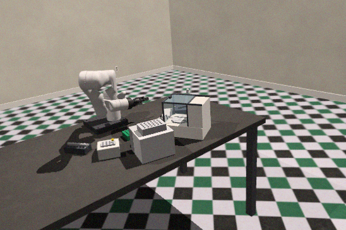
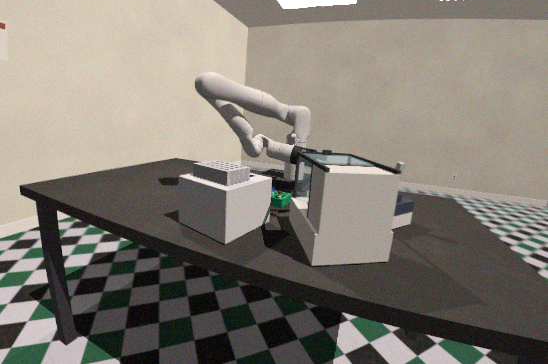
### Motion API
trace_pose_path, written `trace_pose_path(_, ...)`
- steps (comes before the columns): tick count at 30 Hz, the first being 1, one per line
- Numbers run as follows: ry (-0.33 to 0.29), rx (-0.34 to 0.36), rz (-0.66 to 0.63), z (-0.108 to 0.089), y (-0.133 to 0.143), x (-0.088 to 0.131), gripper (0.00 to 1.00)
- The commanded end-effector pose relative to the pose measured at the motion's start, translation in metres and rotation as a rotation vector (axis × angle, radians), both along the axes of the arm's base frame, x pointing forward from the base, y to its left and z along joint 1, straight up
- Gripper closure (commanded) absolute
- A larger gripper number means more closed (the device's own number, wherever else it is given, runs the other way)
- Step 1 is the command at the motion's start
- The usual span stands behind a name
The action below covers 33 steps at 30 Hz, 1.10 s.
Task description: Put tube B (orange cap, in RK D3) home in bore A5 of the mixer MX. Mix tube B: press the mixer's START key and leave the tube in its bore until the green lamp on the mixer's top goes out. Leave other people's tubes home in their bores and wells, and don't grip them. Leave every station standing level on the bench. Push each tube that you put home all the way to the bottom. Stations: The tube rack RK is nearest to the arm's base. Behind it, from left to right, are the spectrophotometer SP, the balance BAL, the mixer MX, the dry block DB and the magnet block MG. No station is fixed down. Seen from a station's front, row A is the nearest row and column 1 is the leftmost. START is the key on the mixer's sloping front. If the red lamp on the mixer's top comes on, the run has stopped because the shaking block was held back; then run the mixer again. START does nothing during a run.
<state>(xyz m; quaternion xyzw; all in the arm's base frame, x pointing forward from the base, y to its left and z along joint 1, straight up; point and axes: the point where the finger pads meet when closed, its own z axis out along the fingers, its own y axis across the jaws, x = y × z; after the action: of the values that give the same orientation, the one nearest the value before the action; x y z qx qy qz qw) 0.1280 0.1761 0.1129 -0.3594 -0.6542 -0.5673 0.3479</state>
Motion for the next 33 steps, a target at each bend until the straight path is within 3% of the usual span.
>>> trace_pose_path(1, 0.0, 0.0, 0.0, 0.0, 0.0, 0.0, 0.0)
trace_pose_path(17, 0.0, 0.0, 0.0, 0.0, 0.0, 0.0, 0.0)
trace_pose_path(18, -0.005, -0.007, 0.005, 0.002, -0.002, 0.002, 0.58)
trace_pose_path(33, -0.072, -0.109, 0.074, 0.016, -0.015, 0.014, 0.58)
